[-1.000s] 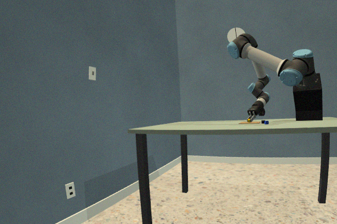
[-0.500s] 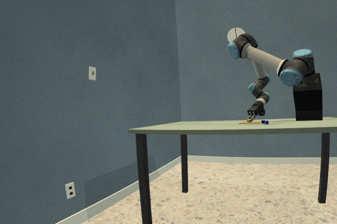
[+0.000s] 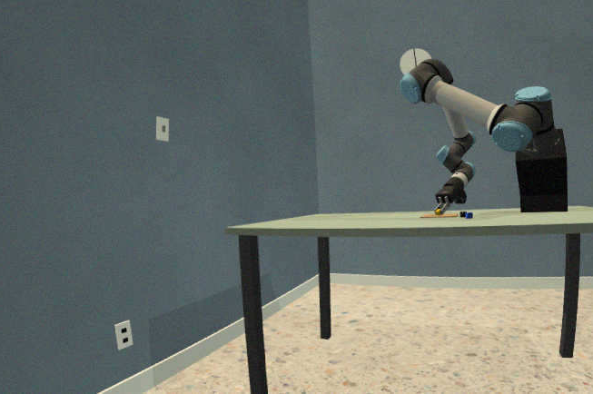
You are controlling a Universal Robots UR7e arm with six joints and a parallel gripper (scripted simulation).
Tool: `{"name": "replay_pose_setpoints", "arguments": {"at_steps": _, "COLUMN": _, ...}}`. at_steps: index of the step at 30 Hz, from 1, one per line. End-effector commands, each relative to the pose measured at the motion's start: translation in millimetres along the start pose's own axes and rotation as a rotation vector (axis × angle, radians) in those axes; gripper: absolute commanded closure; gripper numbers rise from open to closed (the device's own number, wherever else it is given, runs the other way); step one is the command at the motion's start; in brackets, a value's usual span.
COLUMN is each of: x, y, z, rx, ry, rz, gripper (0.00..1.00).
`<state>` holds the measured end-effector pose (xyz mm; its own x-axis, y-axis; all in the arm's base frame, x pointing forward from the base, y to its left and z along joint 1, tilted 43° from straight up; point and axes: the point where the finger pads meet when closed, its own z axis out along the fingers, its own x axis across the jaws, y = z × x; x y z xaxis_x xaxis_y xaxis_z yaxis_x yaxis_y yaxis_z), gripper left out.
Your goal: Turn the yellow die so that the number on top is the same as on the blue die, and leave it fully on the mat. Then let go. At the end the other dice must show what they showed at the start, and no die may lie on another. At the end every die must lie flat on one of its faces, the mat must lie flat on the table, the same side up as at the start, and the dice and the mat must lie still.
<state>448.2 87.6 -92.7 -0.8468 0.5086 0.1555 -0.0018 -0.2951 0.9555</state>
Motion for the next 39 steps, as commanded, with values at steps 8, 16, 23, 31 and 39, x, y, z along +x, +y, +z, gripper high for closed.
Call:
{"name": "replay_pose_setpoints", "arguments": {"at_steps": 8, "x": -0.3, "y": 0.3, "z": -0.2, "rx": 0.000, "ry": 0.000, "rz": -0.001, "gripper": 0.48}}
{"name": "replay_pose_setpoints", "arguments": {"at_steps": 16, "x": -0.3, "y": 0.3, "z": -0.2, "rx": 0.000, "ry": 0.000, "rz": -0.001, "gripper": 0.36}}
{"name": "replay_pose_setpoints", "arguments": {"at_steps": 23, "x": -0.3, "y": 0.3, "z": -0.2, "rx": 0.000, "ry": 0.000, "rz": -0.001, "gripper": 0.30}}
{"name": "replay_pose_setpoints", "arguments": {"at_steps": 31, "x": -0.3, "y": 0.3, "z": -0.2, "rx": 0.000, "ry": 0.000, "rz": -0.001, "gripper": 0.30}}
{"name": "replay_pose_setpoints", "arguments": {"at_steps": 39, "x": -0.3, "y": 0.3, "z": -0.2, "rx": 0.000, "ry": 0.000, "rz": -0.001, "gripper": 0.30}}
